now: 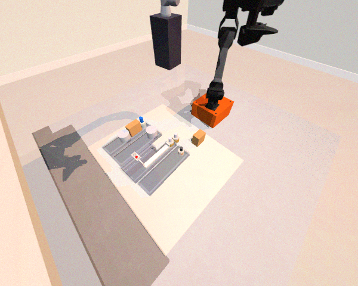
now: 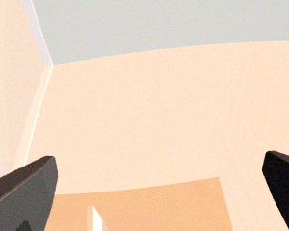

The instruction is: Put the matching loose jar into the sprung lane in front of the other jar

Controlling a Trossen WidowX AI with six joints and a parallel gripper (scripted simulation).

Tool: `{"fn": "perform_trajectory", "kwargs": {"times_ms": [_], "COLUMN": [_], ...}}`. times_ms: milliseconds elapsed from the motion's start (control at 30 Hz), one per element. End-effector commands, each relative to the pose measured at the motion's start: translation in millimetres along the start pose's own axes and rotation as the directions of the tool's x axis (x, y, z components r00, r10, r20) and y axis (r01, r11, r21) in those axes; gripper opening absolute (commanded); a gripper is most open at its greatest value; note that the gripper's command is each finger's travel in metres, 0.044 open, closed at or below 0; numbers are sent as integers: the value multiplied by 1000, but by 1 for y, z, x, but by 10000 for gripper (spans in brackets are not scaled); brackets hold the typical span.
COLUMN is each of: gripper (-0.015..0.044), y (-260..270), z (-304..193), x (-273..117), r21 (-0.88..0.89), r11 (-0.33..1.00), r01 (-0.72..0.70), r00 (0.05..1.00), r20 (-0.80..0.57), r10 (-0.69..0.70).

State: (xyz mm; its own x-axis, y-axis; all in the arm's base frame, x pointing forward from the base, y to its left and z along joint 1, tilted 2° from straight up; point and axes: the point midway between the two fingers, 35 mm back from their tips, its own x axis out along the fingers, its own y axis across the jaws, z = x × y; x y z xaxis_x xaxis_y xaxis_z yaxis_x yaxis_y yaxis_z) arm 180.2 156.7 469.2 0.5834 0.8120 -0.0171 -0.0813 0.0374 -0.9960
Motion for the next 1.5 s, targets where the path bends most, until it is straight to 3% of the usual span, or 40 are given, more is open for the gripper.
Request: {"fn": "perform_trajectory", "kwargs": {"times_ms": [0,233,500,700,900,1467], "gripper": [440,440,440,440,440,440], "y": [36,118,227,311,384,434], "z": [-46,-132,-209,-241,-245,-250], "x": [21,34,8,-39,-99,-109], "r21": [192,563,876,911,771,748], "r11": [977,813,479,239,108,102], "r01": [-96,-150,50,337,627,656], "r00": [984,860,586,315,45,17], "r20": [-132,-331,-415,-348,-175,-150], "r10": [123,388,696,883,984,989]}}
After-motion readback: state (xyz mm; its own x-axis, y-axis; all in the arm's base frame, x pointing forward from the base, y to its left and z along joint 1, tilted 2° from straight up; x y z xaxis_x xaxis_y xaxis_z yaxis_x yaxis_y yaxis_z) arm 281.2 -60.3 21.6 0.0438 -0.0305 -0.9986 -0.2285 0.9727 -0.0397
